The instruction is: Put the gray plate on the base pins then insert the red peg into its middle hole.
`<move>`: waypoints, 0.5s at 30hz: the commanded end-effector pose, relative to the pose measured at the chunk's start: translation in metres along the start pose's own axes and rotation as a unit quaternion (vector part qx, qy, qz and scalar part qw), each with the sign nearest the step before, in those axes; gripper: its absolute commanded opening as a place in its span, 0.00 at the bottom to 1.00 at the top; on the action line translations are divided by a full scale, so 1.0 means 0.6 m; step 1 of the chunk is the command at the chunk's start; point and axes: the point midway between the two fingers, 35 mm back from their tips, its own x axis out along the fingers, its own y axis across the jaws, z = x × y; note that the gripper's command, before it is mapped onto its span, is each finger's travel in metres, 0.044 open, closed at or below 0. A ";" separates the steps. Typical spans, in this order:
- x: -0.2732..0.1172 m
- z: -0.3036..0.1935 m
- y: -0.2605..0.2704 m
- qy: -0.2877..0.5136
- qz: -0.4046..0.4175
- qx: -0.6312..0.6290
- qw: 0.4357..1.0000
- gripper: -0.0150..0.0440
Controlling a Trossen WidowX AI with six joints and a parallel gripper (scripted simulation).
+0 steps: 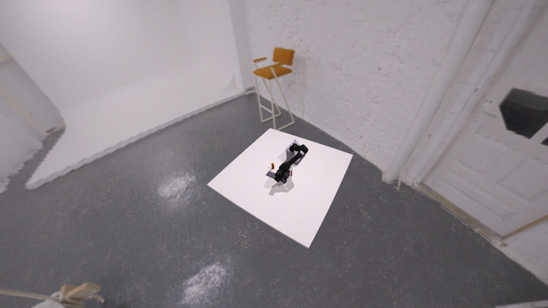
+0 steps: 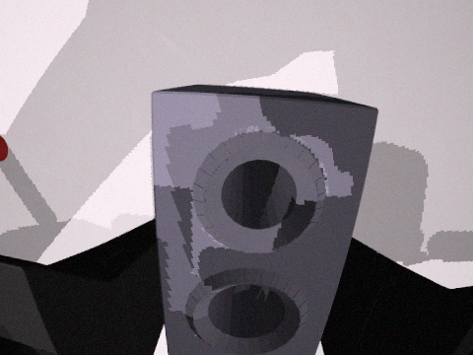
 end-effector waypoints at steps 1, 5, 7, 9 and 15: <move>-0.019 0.000 -0.005 0.002 -0.003 -0.004 1.000 0.25; -0.041 -0.001 -0.008 0.002 -0.005 -0.001 1.000 0.25; -0.052 -0.002 -0.009 0.002 -0.006 0.001 1.000 0.25; -0.063 -0.002 -0.009 0.002 -0.007 0.003 1.000 0.25; -0.094 -0.005 -0.009 0.003 -0.007 0.002 1.000 0.25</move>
